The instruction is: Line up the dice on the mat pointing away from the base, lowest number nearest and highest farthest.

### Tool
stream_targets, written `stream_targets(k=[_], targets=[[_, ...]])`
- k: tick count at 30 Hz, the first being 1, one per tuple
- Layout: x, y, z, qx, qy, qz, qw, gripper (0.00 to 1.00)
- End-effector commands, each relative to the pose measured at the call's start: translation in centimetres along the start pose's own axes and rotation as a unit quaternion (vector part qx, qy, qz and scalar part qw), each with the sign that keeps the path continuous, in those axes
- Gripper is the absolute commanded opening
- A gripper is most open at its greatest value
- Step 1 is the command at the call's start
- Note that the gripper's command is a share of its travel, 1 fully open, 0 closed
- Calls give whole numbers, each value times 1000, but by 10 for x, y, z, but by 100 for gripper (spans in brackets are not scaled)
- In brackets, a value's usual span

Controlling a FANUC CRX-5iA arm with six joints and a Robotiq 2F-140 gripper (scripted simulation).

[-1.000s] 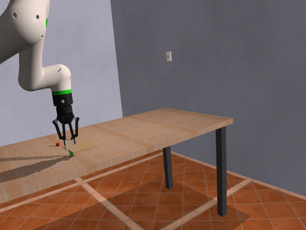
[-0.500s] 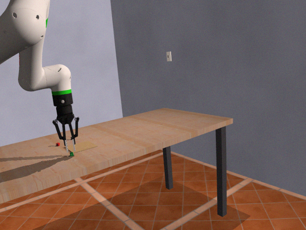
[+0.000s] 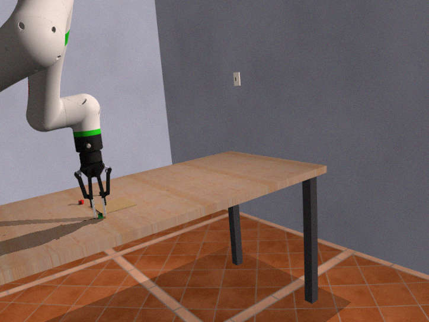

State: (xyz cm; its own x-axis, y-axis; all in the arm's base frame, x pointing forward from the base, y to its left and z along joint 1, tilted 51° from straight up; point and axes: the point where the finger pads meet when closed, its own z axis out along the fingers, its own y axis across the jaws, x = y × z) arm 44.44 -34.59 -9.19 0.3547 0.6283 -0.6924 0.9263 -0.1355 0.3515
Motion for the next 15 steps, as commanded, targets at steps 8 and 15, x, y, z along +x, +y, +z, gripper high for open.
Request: stream_targets(k=[8, 15], targets=[[0, 0, 8, 0, 0, 0, 1000, 19], [0, 0, 9, 0, 0, 0, 1000, 19]])
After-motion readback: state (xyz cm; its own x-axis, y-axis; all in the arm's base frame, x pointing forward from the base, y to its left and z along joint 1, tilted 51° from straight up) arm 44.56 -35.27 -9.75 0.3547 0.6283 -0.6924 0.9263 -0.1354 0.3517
